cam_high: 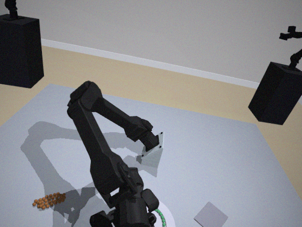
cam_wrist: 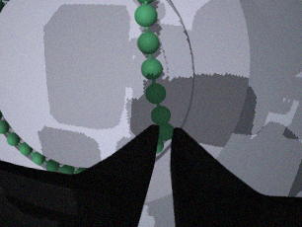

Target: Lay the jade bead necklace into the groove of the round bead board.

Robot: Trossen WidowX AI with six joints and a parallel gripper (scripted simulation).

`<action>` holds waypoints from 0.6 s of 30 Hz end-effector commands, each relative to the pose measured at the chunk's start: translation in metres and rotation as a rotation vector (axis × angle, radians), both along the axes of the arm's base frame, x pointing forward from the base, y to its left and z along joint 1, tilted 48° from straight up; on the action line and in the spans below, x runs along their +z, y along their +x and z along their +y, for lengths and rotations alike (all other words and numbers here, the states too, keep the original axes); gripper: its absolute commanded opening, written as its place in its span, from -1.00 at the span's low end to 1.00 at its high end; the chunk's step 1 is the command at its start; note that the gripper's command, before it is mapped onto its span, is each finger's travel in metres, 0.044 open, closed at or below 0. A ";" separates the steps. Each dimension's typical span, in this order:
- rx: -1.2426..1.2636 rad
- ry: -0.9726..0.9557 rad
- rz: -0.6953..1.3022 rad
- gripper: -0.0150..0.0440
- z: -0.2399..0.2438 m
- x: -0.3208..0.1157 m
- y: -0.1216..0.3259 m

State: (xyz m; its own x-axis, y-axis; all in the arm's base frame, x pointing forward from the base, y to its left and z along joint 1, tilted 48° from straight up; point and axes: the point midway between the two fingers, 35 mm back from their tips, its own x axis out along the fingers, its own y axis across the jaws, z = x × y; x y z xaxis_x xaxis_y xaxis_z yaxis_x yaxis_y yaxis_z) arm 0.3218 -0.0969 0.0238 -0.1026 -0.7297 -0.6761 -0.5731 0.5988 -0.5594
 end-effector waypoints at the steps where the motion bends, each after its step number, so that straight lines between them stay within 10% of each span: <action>1: 0.001 0.001 -0.001 -0.49 0.001 0.000 0.000; 18: 0.005 -0.002 0.003 -0.49 0.005 0.004 0.000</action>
